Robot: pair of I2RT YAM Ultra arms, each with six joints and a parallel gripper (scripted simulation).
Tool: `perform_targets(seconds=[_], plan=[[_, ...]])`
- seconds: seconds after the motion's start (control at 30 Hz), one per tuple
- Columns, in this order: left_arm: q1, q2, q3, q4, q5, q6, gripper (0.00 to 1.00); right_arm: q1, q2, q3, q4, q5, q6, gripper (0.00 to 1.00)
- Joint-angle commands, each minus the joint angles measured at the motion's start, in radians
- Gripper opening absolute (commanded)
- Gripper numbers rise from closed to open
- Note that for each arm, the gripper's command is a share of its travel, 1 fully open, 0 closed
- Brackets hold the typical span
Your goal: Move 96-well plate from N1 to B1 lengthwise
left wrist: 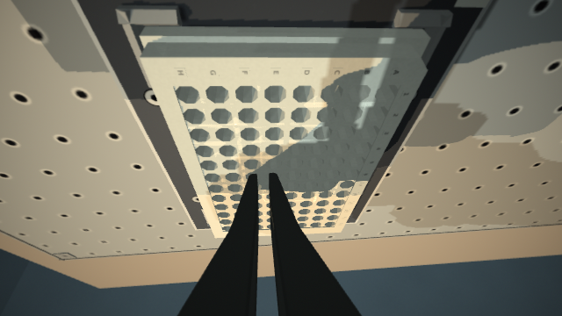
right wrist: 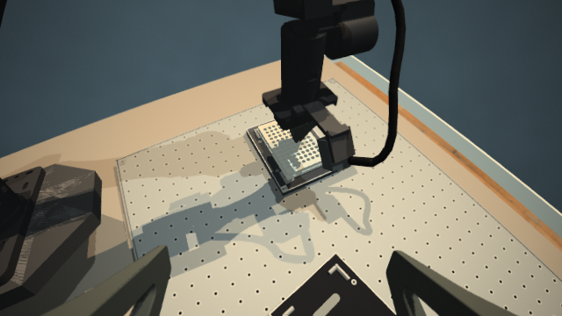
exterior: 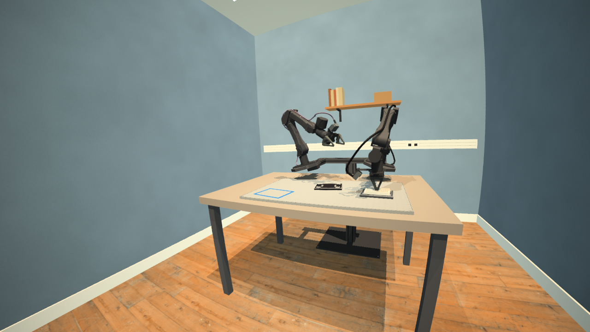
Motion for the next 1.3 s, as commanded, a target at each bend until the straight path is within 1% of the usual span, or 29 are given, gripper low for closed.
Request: perform_targets(seconds=[0.0,0.07,0.13,0.27,0.3,0.4,0.8,0.9,1.27], plan=[[0.009,0.002,-0.02,-0.027,0.004,-0.006,0.23,0.004,-0.014,-0.001,-0.004,0.008,0.006,1.0],[-0.001,-0.022,-0.005,-0.066,0.003,-0.017,0.45,0.004,-0.014,-0.001,-0.004,0.008,0.006,1.0],[-0.001,-0.022,-0.005,-0.066,0.003,-0.017,0.45,0.004,-0.014,-0.001,-0.004,0.008,0.006,1.0],[-0.022,-0.086,0.017,-0.13,0.003,-0.03,0.91,0.004,-0.014,-0.001,-0.004,0.008,0.006,1.0],[-0.025,-0.096,0.018,-0.136,0.003,-0.031,1.0,0.004,-0.014,-0.001,-0.004,0.008,0.006,1.0],[-0.03,-0.118,0.024,-0.129,0.004,-0.032,1.0,0.004,-0.014,-0.001,-0.004,0.008,0.006,1.0],[-0.031,-0.12,0.028,-0.131,0.003,-0.033,1.0,0.004,-0.014,-0.001,-0.004,0.008,0.006,1.0],[-0.031,-0.089,0.029,-0.12,0.012,-0.033,1.0,0.004,-0.014,-0.001,-0.004,0.008,0.006,1.0],[-0.021,-0.065,0.012,-0.07,0.012,-0.02,1.0,0.004,-0.014,-0.001,-0.004,0.008,0.006,1.0]])
